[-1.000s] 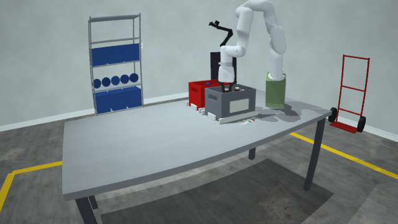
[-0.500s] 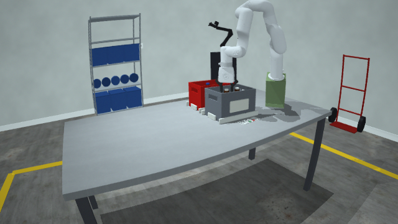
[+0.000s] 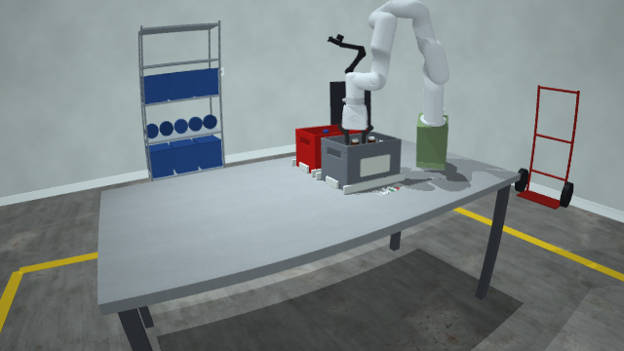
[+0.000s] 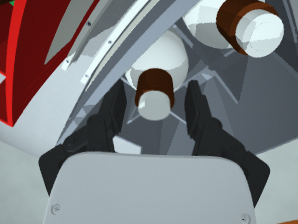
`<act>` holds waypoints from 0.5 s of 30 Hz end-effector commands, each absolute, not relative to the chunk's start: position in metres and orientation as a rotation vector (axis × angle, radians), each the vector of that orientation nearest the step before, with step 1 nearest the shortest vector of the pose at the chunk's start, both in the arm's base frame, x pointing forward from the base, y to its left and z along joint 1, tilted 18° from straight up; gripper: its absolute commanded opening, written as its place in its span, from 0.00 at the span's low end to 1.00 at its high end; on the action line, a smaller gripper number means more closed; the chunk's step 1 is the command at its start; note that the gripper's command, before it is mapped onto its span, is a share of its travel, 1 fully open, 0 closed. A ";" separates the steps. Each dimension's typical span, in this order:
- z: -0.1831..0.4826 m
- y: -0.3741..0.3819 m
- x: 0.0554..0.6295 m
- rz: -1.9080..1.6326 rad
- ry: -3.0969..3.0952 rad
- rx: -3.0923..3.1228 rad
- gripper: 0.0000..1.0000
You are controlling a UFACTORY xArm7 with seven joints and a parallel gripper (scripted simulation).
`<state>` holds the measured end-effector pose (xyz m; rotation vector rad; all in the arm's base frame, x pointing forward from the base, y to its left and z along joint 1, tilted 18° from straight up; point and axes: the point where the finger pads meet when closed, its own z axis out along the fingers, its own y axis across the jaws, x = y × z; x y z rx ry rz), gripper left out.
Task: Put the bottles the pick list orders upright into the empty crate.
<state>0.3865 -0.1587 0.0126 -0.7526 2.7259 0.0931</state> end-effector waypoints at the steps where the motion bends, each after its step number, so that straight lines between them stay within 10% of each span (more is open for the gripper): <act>1: 0.013 -0.160 0.387 0.089 2.725 -0.751 0.65; 15: 0.041 -0.164 0.379 0.089 2.725 -0.751 0.65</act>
